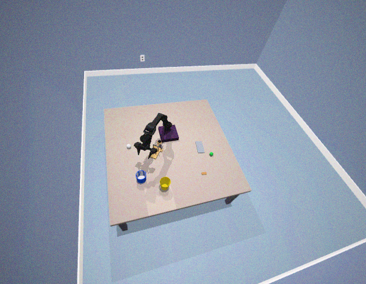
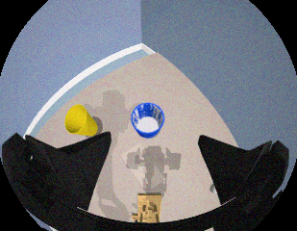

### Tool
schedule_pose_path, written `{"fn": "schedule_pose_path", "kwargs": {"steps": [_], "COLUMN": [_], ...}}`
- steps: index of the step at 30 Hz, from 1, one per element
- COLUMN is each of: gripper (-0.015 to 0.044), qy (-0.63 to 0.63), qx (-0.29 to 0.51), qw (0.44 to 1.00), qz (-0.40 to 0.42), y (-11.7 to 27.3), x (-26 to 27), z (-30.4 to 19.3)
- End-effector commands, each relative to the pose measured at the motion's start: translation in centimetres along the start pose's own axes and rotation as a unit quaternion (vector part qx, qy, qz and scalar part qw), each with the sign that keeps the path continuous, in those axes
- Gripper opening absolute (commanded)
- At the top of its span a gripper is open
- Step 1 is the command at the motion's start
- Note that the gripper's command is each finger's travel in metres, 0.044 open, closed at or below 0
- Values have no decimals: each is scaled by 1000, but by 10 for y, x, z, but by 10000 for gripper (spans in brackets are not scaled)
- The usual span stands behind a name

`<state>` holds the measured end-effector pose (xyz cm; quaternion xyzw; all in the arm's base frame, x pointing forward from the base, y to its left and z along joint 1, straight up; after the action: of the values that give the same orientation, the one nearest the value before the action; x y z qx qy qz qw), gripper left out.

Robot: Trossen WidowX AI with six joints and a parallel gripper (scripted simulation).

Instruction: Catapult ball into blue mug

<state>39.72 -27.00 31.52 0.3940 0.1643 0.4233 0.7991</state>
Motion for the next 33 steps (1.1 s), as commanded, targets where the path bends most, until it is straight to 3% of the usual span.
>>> {"fn": "schedule_pose_path", "kwargs": {"steps": [1,17,33], "gripper": [414,0,0], "qy": [-3,-3,31], "qx": [2,2,34], "qw": [1000,1000,999], "qz": [3,3,-4], "y": [-1,-1,-7], "x": [1,1,14], "z": [0,0,-16]}}
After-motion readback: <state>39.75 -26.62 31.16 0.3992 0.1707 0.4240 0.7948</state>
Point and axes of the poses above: the point midway between the two fingers, 35 mm back from their tips, its own y axis back along the fingers, its own x axis across the jaws, z = x × y, the point moved 6 cm from there along y, back along the fingers, and after that the axes turned 2 degrees about -y, right-handed, at the moved point
